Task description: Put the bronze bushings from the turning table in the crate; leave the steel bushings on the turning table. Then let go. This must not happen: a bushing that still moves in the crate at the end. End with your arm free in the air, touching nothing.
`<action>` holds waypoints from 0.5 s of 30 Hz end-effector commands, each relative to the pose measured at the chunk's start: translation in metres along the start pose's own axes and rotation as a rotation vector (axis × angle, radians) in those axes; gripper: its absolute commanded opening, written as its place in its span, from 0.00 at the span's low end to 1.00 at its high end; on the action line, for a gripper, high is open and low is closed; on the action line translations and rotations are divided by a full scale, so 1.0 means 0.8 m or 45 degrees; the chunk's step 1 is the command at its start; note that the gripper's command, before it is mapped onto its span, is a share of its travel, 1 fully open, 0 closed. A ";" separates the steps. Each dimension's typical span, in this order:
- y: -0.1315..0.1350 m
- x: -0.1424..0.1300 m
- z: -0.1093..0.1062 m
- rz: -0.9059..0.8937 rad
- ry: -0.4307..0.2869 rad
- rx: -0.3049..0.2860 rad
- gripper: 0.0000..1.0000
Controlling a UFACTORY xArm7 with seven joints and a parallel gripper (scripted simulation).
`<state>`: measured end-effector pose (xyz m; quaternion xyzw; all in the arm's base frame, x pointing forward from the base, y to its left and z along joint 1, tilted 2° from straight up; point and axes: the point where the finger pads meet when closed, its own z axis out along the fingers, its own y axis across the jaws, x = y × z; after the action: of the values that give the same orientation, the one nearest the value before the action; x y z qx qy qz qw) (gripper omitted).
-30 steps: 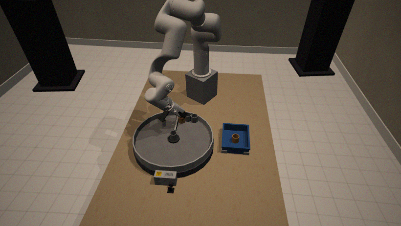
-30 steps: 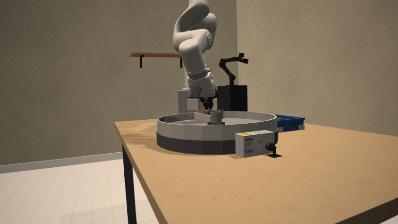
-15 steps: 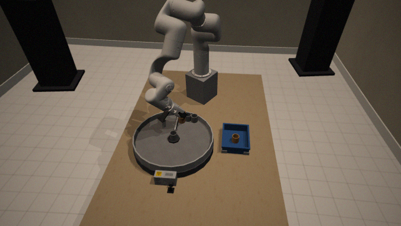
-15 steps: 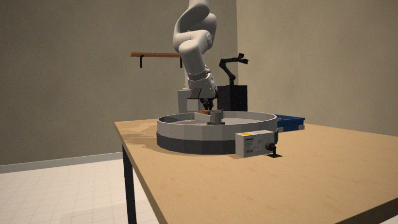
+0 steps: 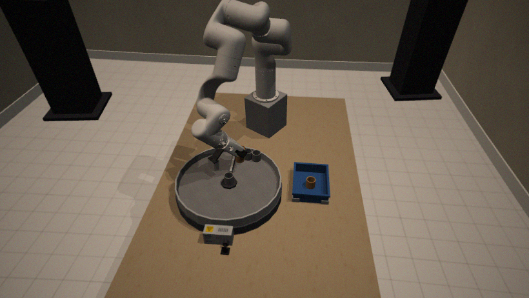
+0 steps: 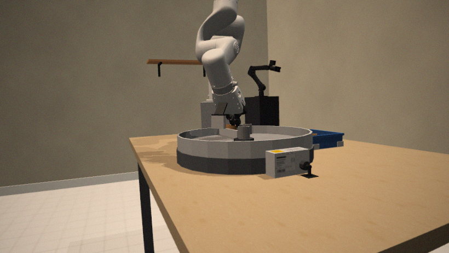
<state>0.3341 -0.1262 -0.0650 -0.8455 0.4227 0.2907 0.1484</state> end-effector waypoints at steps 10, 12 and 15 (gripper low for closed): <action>-0.001 0.001 -0.002 -0.001 0.004 0.002 0.00; -0.001 0.001 -0.002 -0.001 0.004 0.002 0.00; -0.001 0.001 -0.002 -0.001 0.004 0.002 0.00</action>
<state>0.3346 -0.1255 -0.0652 -0.8457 0.4221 0.2907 0.1488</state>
